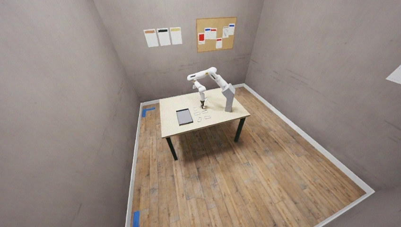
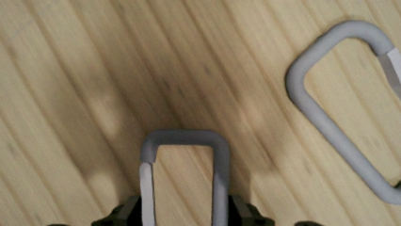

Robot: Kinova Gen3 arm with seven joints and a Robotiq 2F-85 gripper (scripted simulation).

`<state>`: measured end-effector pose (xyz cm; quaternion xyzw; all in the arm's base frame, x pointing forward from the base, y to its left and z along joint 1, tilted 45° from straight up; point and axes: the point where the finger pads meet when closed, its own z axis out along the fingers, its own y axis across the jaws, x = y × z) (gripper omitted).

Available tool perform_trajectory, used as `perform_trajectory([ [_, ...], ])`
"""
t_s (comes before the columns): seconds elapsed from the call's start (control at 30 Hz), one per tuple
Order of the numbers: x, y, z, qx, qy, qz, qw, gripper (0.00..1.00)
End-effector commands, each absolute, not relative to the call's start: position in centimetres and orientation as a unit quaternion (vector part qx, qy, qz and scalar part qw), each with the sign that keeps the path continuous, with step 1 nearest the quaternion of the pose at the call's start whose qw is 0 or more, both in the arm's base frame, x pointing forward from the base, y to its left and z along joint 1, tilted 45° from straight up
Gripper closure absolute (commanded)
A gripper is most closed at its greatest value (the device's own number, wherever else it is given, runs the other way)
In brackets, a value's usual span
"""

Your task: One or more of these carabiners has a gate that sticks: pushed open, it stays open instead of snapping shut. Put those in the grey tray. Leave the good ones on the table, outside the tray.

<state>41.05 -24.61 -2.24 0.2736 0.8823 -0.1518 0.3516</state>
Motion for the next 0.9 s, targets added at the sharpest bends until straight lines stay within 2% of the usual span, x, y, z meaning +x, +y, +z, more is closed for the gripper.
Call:
perform_trajectory([
  [0.0,41.06,-24.60,-2.21,0.273,0.882,-0.152,0.352,0.45],
  [0.87,41.06,-24.60,-2.21,0.273,0.882,-0.152,0.352,0.47],
])
